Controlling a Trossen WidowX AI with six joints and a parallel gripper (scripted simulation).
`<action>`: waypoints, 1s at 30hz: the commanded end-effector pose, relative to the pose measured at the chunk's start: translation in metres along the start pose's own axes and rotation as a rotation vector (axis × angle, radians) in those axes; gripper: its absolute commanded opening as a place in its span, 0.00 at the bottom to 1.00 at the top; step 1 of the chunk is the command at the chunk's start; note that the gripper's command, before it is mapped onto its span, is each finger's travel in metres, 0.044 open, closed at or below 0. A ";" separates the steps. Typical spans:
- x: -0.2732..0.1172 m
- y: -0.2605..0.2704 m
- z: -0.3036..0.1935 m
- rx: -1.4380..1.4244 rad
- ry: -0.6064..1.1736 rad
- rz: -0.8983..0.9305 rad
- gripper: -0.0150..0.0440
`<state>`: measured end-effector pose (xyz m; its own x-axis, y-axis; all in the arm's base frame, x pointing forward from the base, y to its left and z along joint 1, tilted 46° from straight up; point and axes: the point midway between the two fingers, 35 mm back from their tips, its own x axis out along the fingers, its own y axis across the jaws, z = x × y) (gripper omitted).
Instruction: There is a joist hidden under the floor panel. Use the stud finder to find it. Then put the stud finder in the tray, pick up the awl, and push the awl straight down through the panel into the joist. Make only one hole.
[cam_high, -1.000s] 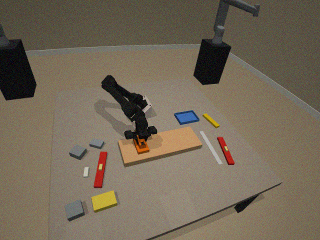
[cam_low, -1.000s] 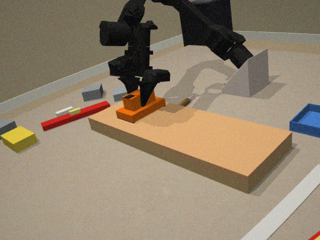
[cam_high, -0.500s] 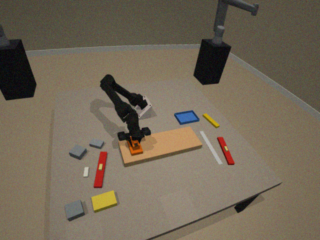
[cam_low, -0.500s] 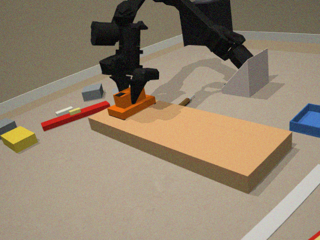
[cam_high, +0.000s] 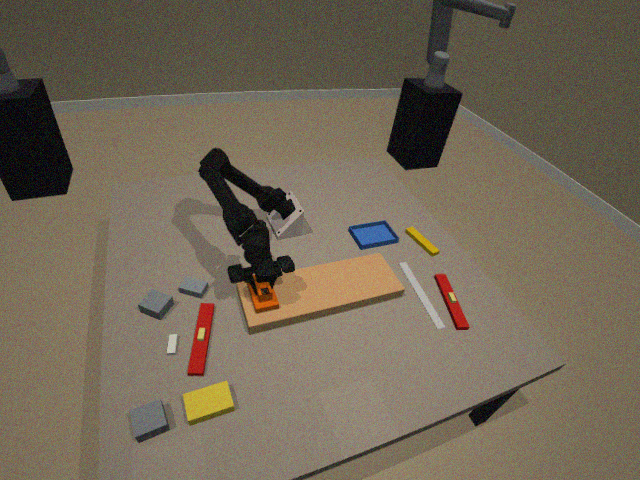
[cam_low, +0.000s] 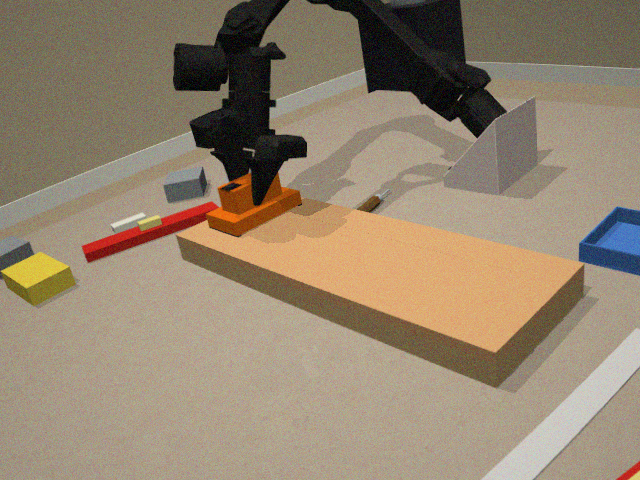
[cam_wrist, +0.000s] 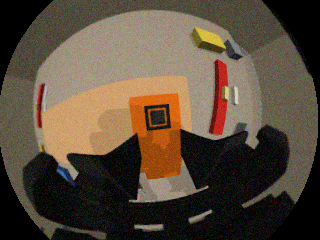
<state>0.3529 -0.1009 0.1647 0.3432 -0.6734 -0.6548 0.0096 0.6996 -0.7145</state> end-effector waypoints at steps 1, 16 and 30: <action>0.000 0.001 0.000 0.000 0.000 0.000 0.25; -0.055 -0.001 0.020 0.001 0.005 0.007 0.25; -0.096 0.005 0.030 -0.026 -0.001 0.015 0.25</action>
<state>0.3456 -0.0338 0.2331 0.3395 -0.6690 -0.6612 -0.0030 0.7022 -0.7120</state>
